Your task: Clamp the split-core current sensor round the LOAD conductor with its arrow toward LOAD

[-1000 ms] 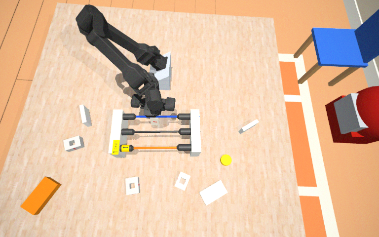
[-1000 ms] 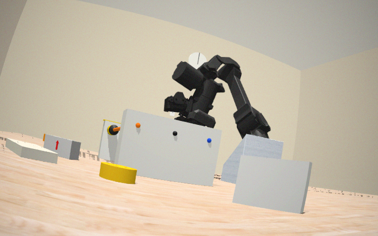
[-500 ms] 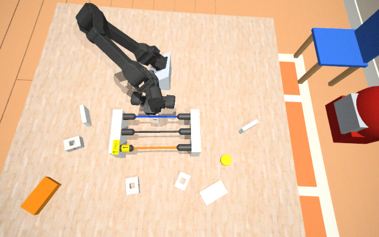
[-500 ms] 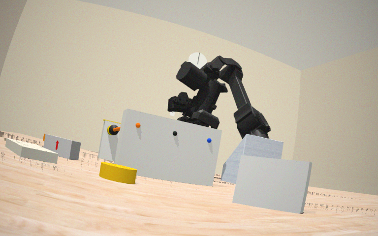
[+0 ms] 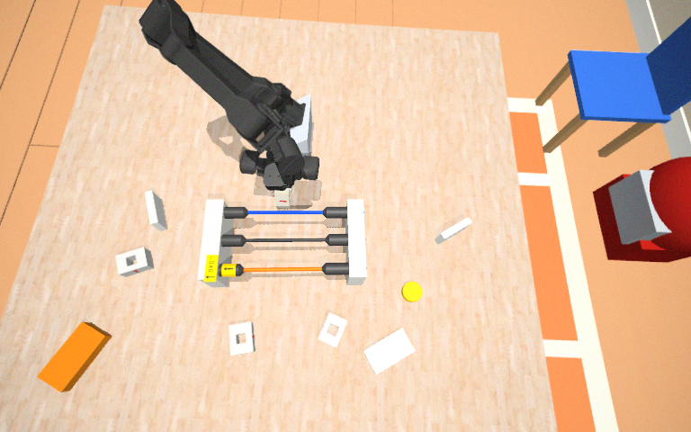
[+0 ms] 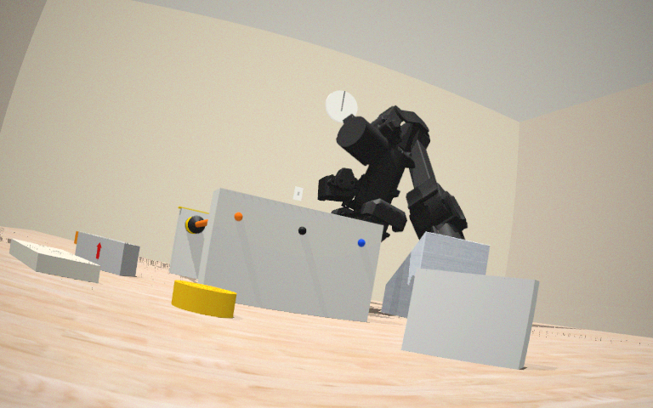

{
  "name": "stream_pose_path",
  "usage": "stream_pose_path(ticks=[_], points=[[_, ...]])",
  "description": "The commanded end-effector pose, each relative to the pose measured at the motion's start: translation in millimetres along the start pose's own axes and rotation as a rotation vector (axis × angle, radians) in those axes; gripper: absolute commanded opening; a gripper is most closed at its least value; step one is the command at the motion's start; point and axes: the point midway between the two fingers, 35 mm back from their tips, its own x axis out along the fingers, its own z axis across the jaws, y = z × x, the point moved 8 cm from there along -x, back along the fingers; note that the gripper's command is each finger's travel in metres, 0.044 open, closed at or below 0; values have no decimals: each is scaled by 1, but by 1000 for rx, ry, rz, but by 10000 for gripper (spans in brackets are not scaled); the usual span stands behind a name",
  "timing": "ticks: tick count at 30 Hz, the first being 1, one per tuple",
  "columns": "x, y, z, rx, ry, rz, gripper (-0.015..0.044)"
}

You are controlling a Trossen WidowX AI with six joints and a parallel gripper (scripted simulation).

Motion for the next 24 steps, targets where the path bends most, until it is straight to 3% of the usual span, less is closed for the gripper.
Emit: stream_pose_path(ticks=[1,10,14,20,24], points=[[0,0,0,0,0,0,79],[0,0,0,0,0,0,315],[-2,0,0,0,-1,0,324],[-54,2,0,6,-3,-1,324],[-56,2,0,-9,-2,1,320]])
